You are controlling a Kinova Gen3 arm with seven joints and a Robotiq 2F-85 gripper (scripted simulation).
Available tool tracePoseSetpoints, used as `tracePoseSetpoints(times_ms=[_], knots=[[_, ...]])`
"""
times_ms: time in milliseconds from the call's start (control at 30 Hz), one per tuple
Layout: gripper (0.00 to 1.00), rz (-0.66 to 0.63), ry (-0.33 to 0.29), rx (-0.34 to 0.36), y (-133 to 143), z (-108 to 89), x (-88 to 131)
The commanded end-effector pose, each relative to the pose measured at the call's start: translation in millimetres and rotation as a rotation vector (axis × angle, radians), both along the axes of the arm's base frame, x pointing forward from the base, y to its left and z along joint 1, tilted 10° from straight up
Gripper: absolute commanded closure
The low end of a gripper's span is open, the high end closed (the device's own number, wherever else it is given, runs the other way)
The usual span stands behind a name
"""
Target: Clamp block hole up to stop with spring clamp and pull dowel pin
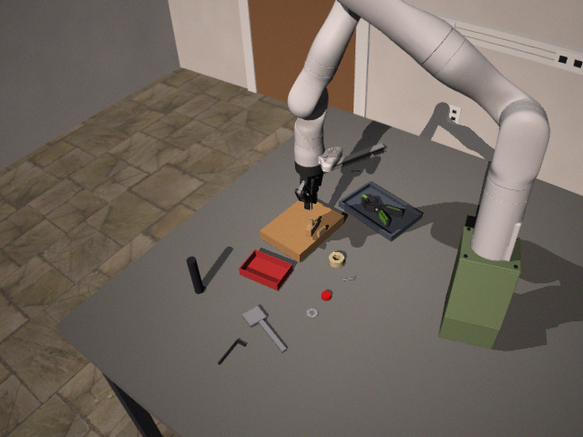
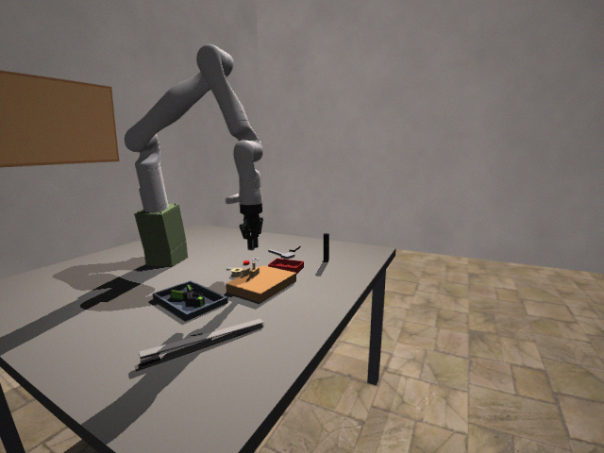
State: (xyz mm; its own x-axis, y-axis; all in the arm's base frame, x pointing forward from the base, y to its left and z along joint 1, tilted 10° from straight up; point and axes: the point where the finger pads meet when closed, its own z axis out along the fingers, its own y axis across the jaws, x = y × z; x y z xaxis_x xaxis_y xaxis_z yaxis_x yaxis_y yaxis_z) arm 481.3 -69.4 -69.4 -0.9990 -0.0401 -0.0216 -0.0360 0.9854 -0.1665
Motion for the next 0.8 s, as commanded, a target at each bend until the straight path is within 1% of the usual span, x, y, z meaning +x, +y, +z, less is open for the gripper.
tracePoseSetpoints(times_ms=[0, 433, 767], knots=[[0.66, 0.0, -0.001, 0.0, 0, 0.0, 1], [0.66, 0.0, 0.0, 0.001, -1, -7.4, 1], [0.66, 0.0, 0.0, 0.001, -4, -18.7, 1]])
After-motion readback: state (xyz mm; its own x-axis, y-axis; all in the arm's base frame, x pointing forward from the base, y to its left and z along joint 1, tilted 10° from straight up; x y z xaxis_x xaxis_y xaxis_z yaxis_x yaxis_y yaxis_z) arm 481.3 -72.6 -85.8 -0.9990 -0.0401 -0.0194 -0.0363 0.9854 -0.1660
